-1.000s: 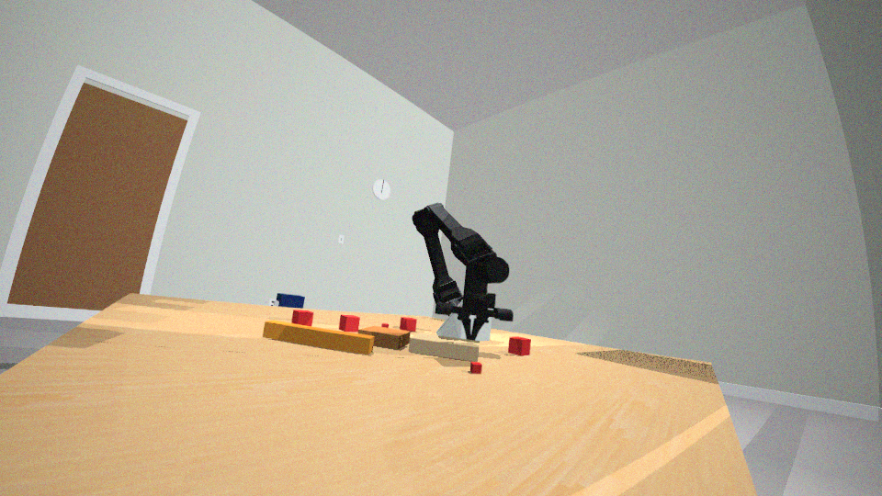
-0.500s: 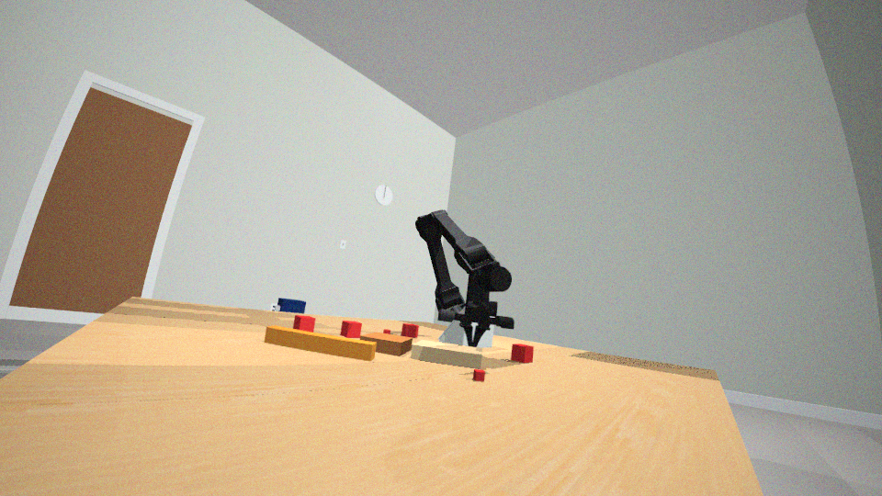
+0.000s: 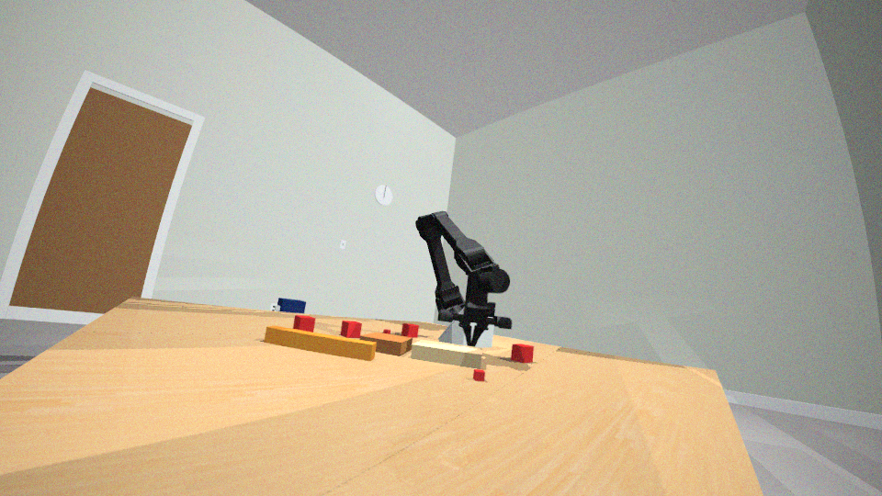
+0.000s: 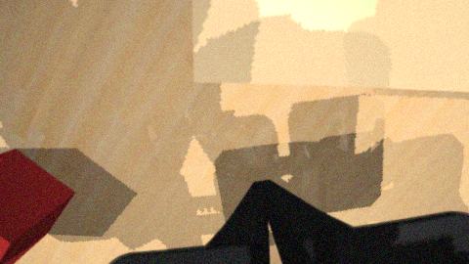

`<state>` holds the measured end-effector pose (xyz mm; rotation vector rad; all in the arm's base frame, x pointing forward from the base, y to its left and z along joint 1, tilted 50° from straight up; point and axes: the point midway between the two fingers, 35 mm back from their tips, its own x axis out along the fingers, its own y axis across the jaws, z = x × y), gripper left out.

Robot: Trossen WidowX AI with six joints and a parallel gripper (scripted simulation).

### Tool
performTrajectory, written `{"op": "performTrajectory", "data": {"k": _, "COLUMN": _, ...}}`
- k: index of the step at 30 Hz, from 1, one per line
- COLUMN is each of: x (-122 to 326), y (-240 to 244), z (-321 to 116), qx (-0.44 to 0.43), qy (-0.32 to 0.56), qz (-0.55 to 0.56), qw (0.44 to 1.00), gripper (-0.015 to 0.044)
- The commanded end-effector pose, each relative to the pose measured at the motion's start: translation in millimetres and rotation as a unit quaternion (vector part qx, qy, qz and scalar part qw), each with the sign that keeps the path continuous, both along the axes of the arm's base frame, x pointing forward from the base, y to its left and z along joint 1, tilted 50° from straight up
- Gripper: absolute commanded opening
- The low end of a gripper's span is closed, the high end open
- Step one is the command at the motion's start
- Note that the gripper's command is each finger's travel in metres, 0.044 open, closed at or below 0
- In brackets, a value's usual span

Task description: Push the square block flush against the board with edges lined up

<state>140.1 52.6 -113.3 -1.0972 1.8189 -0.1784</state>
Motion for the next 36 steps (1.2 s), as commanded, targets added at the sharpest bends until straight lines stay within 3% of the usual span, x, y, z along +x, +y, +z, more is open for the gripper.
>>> {"op": "performTrajectory", "data": {"k": 1, "x": 3, "y": 10, "z": 6, "qx": 0.002, "qy": -0.001, "qz": -0.001, "qw": 1.0, "gripper": 0.0}}
{"op": "performTrajectory", "data": {"k": 4, "x": 8, "y": 39, "z": 33, "qx": 0.003, "qy": -0.001, "qz": -0.003, "qw": 1.0, "gripper": 0.0}}
{"op": "performTrajectory", "data": {"k": 11, "x": 11, "y": 43, "z": 32, "qx": 0.008, "qy": 0.003, "qz": 0.011, "qw": 1.0, "gripper": 0.0}}
{"op": "performTrajectory", "data": {"k": 23, "x": 31, "y": 63, "z": 13, "qx": 0.033, "qy": 0.153, "qz": 0.143, "qw": 0.977, "gripper": 0.0}}
{"op": "performTrajectory", "data": {"k": 36, "x": 50, "y": 83, "z": -10, "qx": 0.059, "qy": 0.311, "qz": 0.281, "qw": 0.906, "gripper": 0.0}}
